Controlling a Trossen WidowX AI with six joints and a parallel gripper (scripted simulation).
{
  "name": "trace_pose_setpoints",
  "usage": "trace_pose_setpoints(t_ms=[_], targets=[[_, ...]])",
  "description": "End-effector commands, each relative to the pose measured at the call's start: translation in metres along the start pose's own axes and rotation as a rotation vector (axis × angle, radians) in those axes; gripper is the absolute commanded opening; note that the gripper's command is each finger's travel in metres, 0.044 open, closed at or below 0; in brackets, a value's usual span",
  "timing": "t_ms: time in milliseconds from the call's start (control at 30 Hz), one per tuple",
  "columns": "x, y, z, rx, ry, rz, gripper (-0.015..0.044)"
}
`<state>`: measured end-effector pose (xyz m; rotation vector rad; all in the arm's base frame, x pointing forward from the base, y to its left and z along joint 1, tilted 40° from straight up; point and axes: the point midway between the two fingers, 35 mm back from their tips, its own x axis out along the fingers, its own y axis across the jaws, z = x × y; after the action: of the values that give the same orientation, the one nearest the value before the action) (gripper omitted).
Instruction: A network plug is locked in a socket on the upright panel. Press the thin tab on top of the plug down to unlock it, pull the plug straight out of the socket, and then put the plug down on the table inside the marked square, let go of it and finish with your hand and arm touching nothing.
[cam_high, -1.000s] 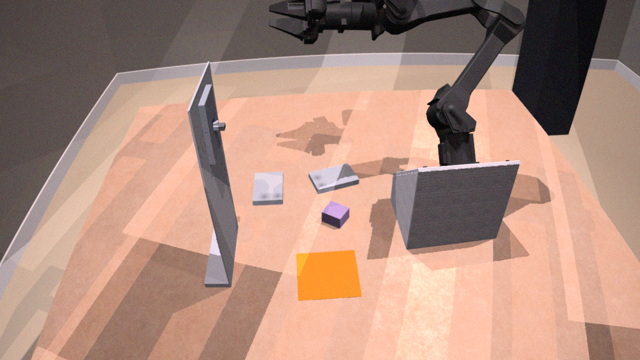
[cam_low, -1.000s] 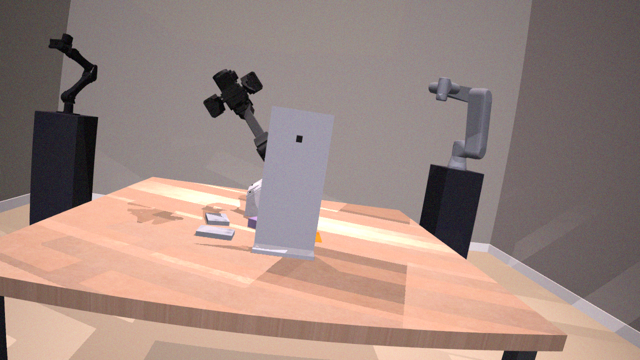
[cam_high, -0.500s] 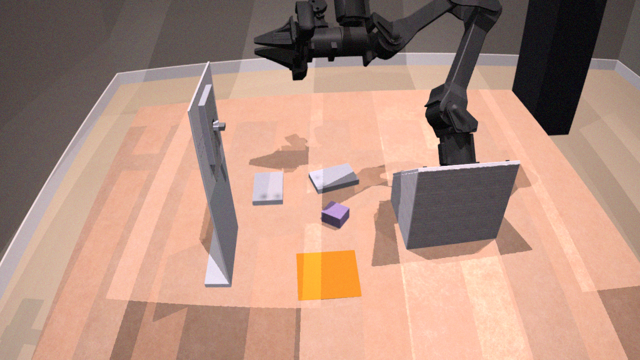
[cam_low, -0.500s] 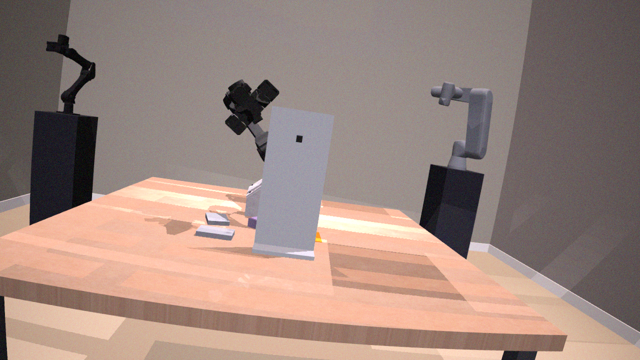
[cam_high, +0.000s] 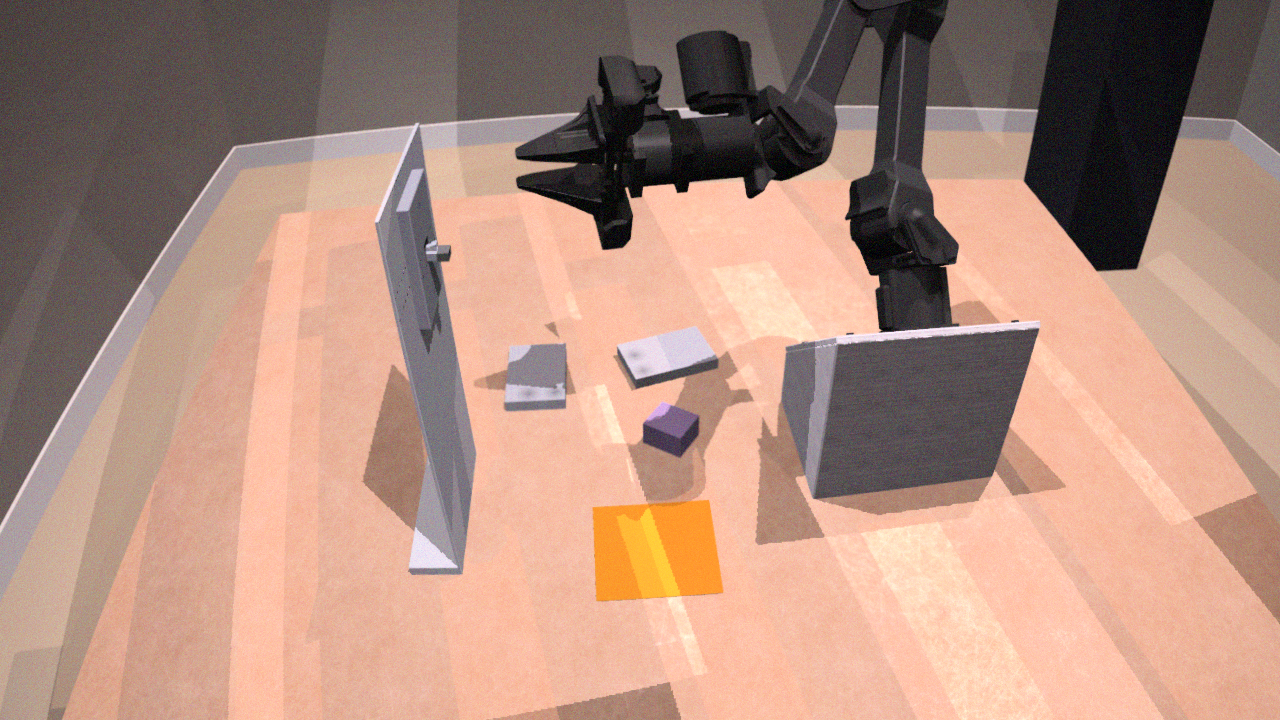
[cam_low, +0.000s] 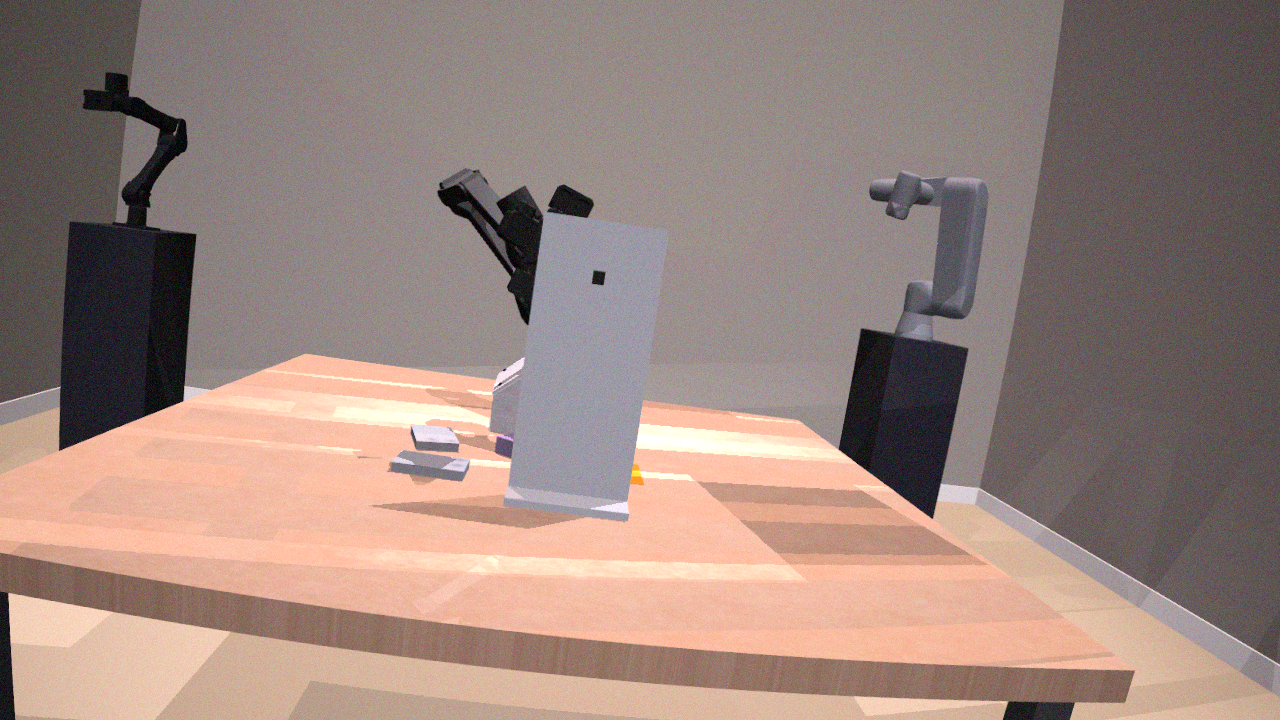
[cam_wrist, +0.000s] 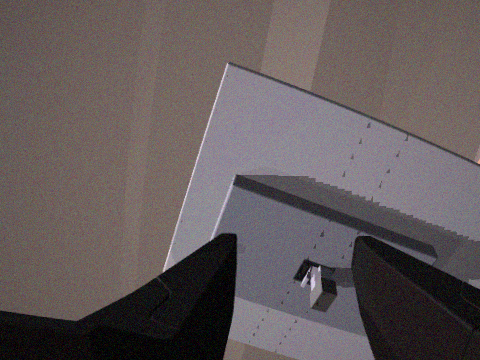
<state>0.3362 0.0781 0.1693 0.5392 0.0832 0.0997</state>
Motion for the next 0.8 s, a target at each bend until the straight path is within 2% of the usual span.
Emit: trace_pose_setpoints(t_ms=[0, 467, 633, 767], targets=[[-0.006, -0.004, -0.025, 0.089, 0.023, -0.004, 0.0156], [-0.041, -0.014, -0.079, 0.332, 0.077, -0.013, 0.0156], [-0.04, -0.014, -0.08, 0.335, 0.078, -0.013, 0.0156], [-0.024, -0.014, -0.077, 0.335, 0.077, -0.013, 0.0156]])
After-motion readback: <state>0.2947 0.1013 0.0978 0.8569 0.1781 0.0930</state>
